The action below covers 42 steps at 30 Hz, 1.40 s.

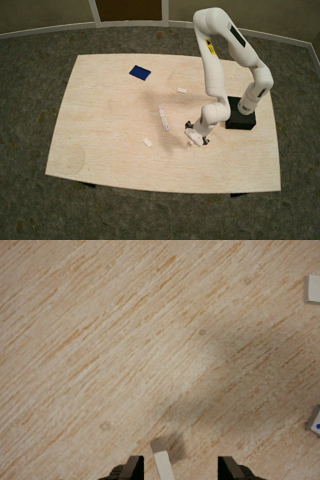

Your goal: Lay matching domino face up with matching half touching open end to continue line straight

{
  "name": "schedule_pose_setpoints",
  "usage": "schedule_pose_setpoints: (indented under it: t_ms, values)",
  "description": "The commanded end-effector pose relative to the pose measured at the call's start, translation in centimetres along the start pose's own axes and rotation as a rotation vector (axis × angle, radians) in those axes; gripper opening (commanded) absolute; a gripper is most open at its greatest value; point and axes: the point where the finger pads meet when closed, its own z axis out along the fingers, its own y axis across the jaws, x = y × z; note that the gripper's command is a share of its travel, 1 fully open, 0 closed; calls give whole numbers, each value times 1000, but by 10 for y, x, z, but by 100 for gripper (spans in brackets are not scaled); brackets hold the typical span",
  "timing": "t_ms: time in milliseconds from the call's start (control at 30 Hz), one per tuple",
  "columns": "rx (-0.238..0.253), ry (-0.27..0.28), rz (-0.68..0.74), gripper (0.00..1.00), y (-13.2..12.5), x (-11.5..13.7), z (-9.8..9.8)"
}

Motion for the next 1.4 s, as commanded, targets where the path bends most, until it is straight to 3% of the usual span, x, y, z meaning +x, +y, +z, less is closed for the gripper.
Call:
schedule_pose_setpoints:
  t_ms: [0,1367]
  values:
    - [8,-10,-12,48,0,1,0]
    - [101,-120,-133,48,1,2,0]
